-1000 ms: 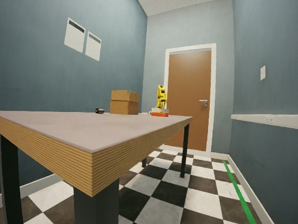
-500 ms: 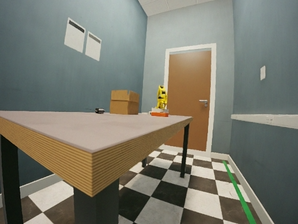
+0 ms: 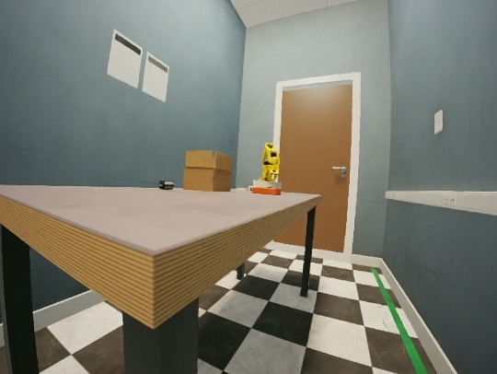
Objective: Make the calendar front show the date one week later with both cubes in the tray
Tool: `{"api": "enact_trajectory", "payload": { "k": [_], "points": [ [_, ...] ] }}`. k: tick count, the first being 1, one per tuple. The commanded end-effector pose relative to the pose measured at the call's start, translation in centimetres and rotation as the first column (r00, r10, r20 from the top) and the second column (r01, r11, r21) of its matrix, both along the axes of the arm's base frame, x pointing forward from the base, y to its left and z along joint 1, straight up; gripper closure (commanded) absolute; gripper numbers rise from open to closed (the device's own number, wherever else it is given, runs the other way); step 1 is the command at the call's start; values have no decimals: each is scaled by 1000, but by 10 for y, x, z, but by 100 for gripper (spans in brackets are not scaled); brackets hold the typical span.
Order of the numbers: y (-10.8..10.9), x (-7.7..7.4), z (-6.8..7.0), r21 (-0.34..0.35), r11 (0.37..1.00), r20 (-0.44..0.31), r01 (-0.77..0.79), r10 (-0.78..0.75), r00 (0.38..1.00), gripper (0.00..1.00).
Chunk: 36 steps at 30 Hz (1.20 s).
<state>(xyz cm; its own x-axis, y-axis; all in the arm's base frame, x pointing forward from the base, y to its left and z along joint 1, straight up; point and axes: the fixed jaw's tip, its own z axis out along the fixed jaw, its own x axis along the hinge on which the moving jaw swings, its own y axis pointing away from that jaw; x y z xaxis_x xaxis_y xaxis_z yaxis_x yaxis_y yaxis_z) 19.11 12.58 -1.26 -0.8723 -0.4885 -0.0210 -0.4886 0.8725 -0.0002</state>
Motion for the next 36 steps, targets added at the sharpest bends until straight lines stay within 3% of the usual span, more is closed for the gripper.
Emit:
{"api": "enact_trajectory", "payload": {
  "k": [1, 36],
  "points": [
    [1, -3, -3, -10, 1000, -19, 3, -4, 1000, 65],
    [2, -6, -5, -21, 1000, -35, 10, -11, 999, 65]
  ]
}}
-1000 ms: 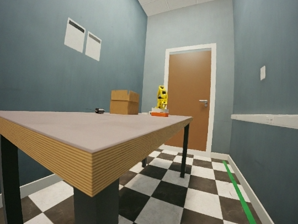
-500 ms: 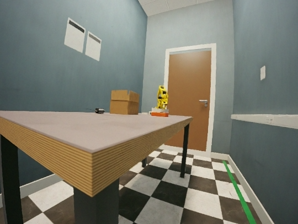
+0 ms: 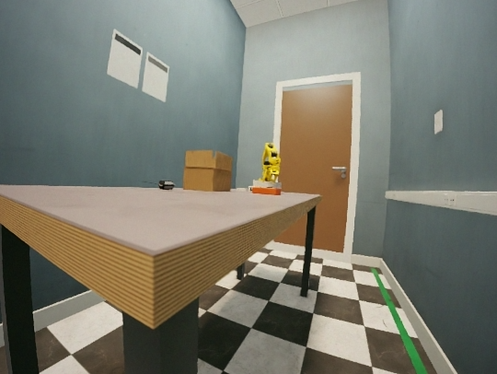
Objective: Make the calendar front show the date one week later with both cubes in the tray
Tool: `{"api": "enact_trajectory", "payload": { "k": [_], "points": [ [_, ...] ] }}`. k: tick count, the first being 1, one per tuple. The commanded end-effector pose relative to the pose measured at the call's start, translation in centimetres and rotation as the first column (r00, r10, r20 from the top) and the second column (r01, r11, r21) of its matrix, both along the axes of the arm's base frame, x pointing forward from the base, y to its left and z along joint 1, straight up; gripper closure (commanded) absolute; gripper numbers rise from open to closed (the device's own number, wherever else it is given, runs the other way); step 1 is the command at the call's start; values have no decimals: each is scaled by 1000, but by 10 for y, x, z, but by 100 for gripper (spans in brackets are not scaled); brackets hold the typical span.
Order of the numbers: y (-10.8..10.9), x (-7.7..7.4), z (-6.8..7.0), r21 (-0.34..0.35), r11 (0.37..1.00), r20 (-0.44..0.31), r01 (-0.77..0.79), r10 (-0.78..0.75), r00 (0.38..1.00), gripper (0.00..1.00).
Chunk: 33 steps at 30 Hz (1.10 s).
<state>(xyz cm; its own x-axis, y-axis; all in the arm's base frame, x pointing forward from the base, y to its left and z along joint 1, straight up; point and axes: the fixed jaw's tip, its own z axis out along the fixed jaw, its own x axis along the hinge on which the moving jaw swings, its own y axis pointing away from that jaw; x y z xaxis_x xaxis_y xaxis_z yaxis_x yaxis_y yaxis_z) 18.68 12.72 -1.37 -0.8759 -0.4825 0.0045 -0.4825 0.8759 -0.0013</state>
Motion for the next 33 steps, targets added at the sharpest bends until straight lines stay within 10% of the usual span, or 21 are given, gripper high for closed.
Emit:
{"api": "enact_trajectory", "payload": {
  "k": [1, 33],
  "points": [
    [1, -2, -5, -7, 1000, -13, 3, -4, 1000, 65],
    [1, -2, -41, -7, 1000, -13, 3, -4, 1000, 65]
  ]
}}
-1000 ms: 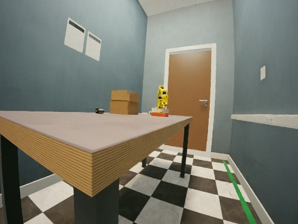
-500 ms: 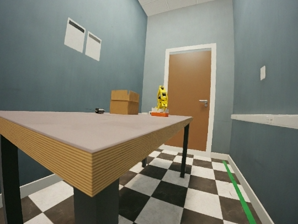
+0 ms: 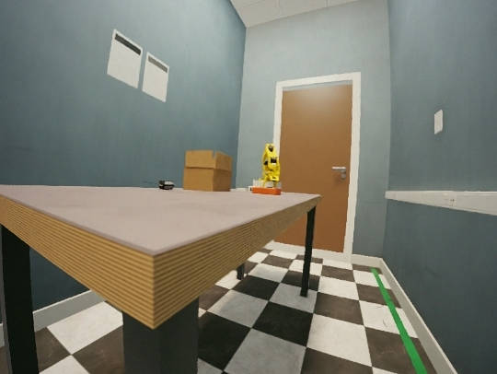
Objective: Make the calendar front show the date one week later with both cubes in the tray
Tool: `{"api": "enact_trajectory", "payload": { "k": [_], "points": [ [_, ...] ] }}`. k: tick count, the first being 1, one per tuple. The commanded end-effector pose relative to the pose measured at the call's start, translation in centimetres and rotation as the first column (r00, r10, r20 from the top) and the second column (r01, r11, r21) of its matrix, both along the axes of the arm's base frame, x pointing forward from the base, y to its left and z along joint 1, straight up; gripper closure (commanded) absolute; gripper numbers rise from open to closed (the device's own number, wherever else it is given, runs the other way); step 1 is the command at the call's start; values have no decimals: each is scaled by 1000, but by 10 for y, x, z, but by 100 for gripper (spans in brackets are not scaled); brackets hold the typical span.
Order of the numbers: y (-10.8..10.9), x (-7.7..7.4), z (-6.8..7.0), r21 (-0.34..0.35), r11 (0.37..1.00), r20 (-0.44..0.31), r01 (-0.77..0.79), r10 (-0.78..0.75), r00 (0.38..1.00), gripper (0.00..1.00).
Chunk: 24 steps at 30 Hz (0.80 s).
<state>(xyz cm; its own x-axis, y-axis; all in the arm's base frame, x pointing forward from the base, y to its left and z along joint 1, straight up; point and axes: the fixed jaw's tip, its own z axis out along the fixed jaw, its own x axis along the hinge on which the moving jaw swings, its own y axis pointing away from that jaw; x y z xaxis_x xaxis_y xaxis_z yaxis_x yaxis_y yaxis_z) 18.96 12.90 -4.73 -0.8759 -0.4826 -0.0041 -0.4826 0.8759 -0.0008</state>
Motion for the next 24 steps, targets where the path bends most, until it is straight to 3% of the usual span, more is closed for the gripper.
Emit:
{"api": "enact_trajectory", "payload": {
  "k": [1, 24],
  "points": [
    [-1, -5, -8, -12, 1000, -20, 3, -4, 1000, 65],
    [-3, -4, -8, -12, 1000, -21, 3, -4, 1000, 68]
  ]
}}
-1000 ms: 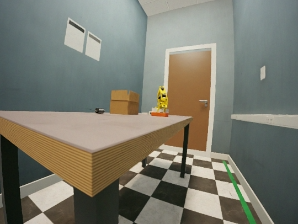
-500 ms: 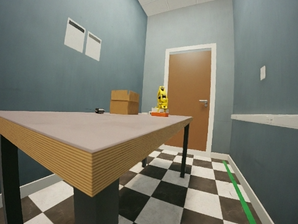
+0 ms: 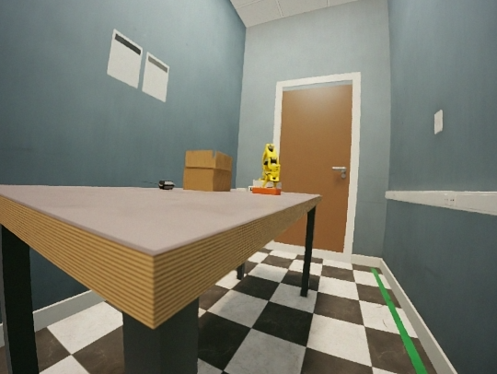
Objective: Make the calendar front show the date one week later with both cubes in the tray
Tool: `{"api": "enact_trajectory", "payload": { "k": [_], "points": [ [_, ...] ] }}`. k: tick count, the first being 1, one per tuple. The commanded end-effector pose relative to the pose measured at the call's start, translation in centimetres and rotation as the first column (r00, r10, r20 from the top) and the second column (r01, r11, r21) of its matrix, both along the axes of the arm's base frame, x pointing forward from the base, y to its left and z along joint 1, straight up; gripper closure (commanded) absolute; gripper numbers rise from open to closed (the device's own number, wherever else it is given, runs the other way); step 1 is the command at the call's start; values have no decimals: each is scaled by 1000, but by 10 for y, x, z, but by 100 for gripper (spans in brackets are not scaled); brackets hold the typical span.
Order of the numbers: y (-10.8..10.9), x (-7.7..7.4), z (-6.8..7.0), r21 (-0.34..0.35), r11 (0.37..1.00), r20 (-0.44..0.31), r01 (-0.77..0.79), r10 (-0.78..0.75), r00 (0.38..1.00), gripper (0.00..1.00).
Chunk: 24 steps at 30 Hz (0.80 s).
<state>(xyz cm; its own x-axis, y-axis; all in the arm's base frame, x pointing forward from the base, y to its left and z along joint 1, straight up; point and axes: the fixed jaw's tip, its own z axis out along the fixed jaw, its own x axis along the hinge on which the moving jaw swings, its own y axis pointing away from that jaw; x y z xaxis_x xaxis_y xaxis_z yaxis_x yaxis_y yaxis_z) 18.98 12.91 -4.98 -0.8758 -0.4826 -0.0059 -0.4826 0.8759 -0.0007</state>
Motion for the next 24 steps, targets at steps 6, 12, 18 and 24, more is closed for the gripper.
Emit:
{"api": "enact_trajectory", "payload": {
  "k": [6, 12, 18, 24],
  "points": [
    [-4, -4, -6, -13, 1000, -22, 3, -4, 1000, 70],
    [-6, -2, -6, -13, 1000, -22, 3, -4, 1000, 73],
    [-8, -2, -6, -12, 1000, -22, 3, -4, 1000, 76],
    [-9, -1, -6, -12, 1000, -23, 3, -4, 1000, 78]
  ]
}}
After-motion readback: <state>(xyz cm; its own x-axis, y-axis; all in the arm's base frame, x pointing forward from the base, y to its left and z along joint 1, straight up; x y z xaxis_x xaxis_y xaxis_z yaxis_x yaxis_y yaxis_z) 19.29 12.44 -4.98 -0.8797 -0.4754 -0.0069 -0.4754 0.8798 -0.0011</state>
